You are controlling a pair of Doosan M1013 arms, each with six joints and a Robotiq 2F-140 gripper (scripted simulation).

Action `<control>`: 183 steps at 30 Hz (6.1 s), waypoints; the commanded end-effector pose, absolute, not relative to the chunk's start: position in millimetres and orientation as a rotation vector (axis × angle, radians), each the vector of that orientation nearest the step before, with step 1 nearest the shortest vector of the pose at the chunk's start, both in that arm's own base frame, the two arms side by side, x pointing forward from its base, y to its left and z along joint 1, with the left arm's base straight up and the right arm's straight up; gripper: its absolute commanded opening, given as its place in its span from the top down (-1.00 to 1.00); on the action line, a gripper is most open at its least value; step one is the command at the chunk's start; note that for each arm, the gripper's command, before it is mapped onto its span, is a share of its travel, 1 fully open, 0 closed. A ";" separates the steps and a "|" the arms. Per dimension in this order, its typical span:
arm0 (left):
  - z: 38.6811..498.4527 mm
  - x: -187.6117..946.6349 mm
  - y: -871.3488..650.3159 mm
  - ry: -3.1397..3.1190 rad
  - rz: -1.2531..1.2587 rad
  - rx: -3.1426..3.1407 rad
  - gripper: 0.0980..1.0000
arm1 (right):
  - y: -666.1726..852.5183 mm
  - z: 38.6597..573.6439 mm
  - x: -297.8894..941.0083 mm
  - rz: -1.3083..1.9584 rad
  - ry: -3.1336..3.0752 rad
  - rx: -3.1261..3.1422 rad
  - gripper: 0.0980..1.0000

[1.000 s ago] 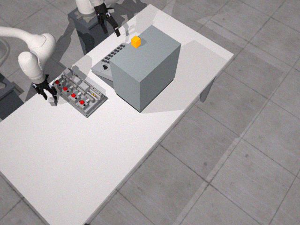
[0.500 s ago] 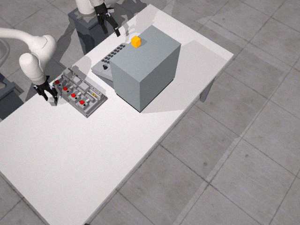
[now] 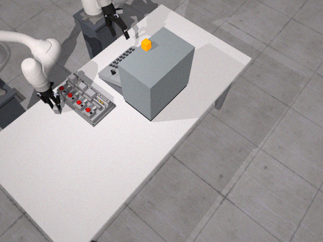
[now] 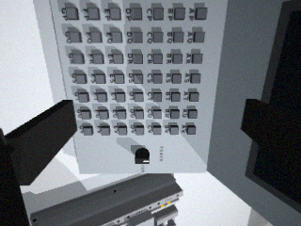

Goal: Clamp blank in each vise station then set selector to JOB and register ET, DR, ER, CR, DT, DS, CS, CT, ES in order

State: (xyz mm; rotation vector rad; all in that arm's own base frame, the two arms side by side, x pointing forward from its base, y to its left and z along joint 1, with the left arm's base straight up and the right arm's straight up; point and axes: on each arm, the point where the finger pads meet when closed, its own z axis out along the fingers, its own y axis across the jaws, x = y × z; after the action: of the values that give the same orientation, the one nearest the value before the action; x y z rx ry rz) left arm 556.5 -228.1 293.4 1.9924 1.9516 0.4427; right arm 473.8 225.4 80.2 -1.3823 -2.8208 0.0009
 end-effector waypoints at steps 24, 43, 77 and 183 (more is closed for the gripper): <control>294.1 556.7 -228.2 1.951 0.443 1.992 -1.00 | 225.9 133.4 474.5 -0.002 -2.822 -1.383 1.00; 294.1 556.7 -228.2 1.951 0.443 1.992 -1.00 | 231.1 248.4 481.1 -0.002 -2.840 -1.346 1.00; 294.1 556.7 -228.2 1.951 0.443 1.992 -1.00 | 371.9 258.6 624.1 -0.002 -3.116 -0.408 1.00; 294.1 556.7 -228.2 1.951 0.443 1.992 -1.00 | 439.7 165.3 673.5 -0.002 -3.143 0.012 1.00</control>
State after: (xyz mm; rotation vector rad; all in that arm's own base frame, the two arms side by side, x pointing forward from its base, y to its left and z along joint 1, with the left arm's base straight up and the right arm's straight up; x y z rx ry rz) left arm 556.5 -228.1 293.4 1.9924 1.9516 0.4427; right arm 673.2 439.4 163.9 0.0119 -3.1415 0.0004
